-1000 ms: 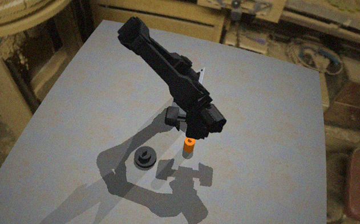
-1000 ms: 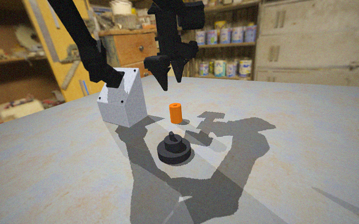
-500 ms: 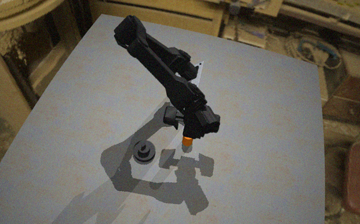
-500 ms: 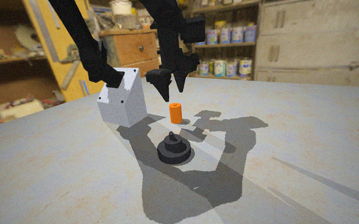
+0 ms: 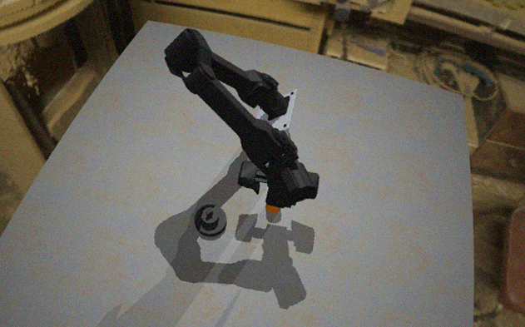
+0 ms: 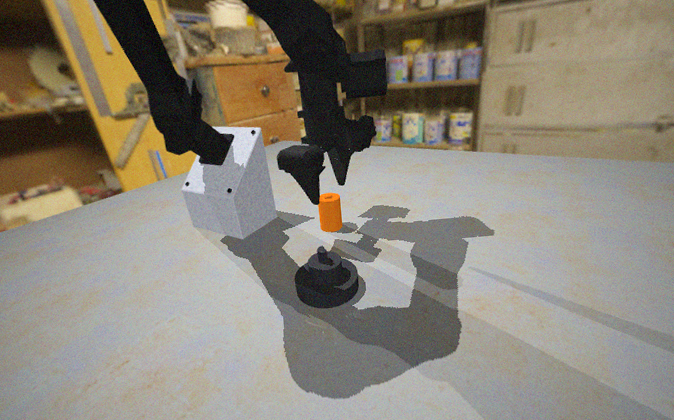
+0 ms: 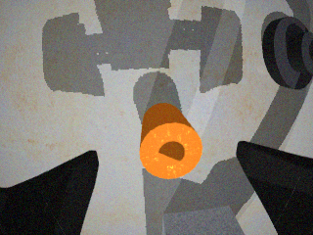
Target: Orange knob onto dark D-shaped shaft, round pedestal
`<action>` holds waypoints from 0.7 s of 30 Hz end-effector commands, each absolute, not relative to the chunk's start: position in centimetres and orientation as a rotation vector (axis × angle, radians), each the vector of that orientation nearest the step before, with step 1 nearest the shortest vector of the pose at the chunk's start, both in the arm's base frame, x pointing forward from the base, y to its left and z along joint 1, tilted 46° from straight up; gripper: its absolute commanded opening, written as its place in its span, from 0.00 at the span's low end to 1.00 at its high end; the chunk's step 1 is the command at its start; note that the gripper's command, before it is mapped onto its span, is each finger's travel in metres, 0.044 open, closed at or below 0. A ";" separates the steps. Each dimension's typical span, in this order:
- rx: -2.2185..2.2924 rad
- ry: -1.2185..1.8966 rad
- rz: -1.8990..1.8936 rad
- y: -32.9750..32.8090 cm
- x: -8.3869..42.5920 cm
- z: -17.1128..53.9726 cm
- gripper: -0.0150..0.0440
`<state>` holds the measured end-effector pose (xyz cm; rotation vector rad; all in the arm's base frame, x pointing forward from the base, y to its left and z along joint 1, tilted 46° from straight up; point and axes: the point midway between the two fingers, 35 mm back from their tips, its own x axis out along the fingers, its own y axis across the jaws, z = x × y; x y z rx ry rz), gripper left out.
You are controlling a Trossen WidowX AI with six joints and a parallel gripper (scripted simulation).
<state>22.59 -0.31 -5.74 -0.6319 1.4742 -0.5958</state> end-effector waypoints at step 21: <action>-0.642 1.477 -0.597 -3.3 22.5 -8.6 1.00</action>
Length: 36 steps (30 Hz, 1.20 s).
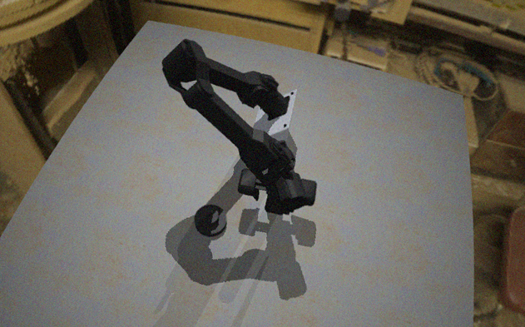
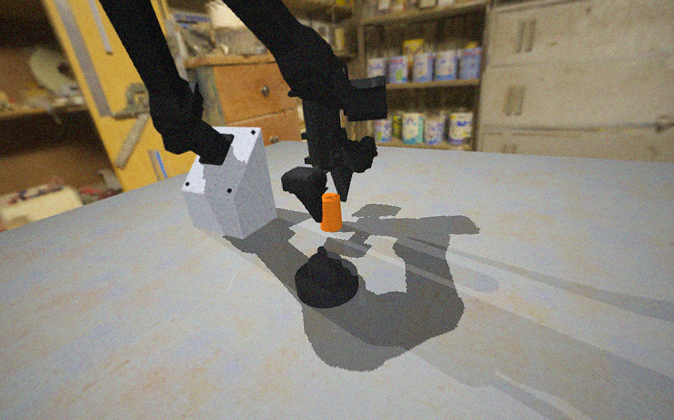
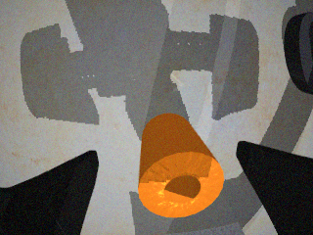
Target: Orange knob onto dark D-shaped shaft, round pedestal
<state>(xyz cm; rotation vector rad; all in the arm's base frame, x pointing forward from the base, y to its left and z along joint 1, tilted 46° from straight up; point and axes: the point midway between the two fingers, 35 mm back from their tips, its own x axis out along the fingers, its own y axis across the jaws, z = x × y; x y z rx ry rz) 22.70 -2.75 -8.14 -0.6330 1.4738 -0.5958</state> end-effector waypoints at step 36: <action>-0.637 1.476 -0.587 -2.0 23.2 -8.0 0.25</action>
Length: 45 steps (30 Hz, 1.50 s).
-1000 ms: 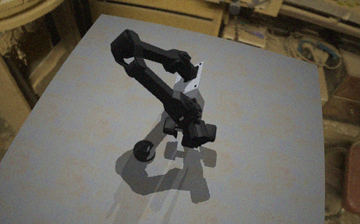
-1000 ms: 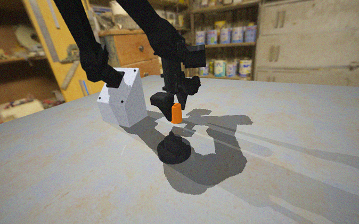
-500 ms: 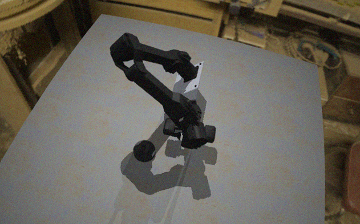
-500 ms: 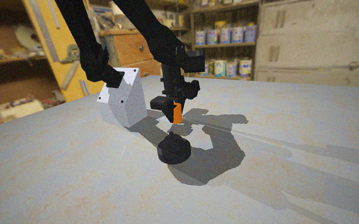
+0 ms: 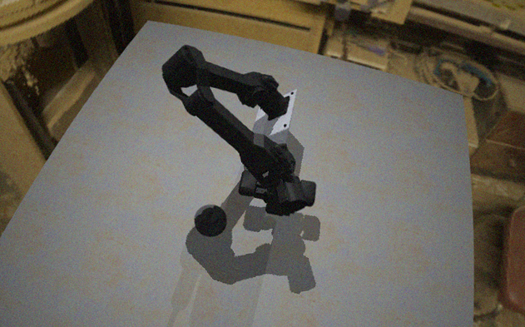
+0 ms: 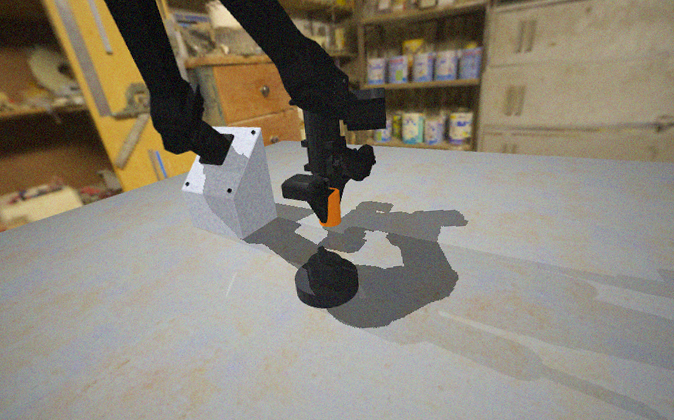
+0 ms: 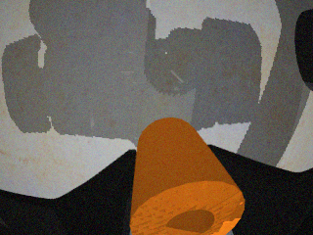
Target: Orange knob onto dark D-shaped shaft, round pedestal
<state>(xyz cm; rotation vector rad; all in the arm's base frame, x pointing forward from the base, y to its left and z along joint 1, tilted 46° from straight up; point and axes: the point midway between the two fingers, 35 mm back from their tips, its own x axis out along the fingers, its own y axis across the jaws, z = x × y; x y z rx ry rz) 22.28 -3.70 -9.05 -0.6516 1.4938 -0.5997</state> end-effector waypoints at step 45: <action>-0.621 1.483 -0.563 2.5 26.1 1.6 0.25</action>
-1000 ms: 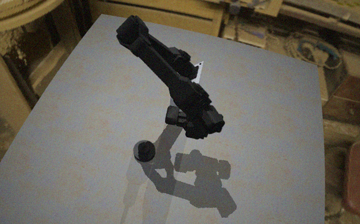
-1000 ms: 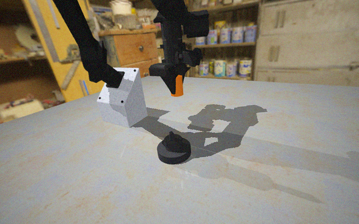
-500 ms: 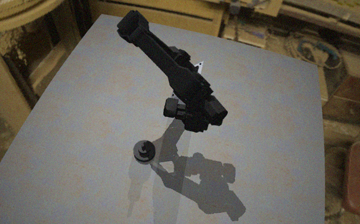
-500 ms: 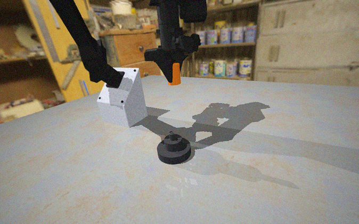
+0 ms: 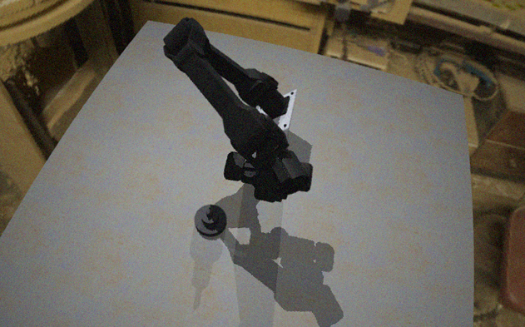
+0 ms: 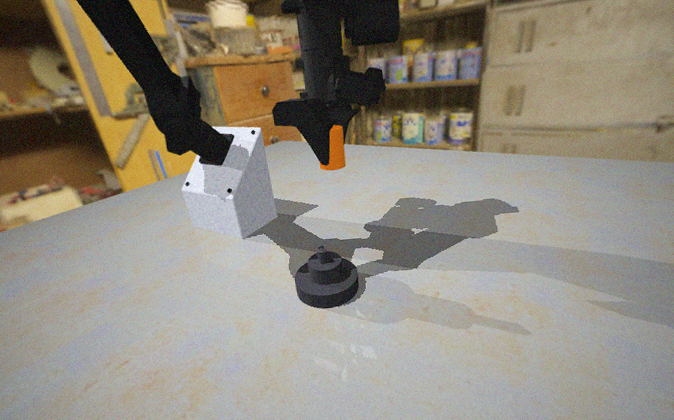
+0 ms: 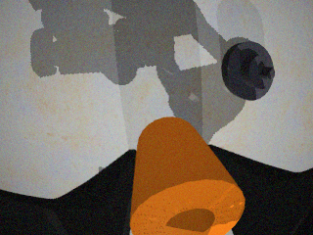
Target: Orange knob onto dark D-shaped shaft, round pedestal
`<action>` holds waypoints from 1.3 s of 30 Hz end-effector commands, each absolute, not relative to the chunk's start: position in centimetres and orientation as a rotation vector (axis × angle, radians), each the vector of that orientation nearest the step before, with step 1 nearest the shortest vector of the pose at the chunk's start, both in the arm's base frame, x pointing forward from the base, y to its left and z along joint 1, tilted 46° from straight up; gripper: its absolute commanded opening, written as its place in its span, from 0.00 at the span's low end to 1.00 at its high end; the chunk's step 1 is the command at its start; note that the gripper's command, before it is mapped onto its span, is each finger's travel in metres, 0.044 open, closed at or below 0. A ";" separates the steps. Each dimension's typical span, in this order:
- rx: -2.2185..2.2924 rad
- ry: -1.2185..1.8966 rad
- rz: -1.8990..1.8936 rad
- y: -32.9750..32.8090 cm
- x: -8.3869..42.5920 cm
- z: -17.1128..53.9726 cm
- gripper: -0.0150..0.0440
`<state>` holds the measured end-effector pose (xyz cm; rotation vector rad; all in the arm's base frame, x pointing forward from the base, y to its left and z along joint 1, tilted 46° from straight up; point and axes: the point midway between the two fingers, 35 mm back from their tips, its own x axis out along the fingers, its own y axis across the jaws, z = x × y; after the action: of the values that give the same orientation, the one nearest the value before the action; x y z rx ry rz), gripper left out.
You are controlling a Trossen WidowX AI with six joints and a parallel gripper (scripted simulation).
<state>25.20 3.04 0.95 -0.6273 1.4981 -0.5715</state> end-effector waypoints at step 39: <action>-0.636 1.471 -0.588 -6.9 30.3 6.4 0.25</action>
<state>29.82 -5.94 5.48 -0.6326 1.4875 -0.5808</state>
